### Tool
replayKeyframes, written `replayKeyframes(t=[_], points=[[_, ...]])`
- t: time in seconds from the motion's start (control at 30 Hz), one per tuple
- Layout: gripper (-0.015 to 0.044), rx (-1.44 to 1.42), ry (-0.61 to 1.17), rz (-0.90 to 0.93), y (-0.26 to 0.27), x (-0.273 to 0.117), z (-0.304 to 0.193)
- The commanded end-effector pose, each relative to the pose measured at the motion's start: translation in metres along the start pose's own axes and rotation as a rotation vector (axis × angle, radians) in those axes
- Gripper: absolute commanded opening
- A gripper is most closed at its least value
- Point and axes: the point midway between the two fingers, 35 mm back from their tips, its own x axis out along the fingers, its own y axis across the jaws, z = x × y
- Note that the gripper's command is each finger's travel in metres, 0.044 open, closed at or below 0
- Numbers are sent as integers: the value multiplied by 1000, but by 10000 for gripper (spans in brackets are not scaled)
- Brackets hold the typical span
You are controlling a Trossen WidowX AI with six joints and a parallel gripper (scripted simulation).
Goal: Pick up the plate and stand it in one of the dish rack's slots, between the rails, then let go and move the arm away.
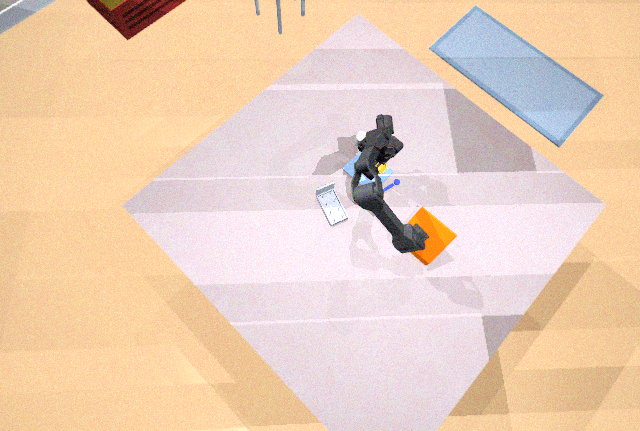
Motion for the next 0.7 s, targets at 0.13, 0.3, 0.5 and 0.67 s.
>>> replayKeyframes(t=[0.13,0.3,0.5,0.67], points=[[0,-9,-5,-11,-3,-42,5],[0,-9,-4,-11,-3,-68,4],[0,-7,-4,-11,-4,-94,5],[0,-10,-3,-8,-4,-112,4]])
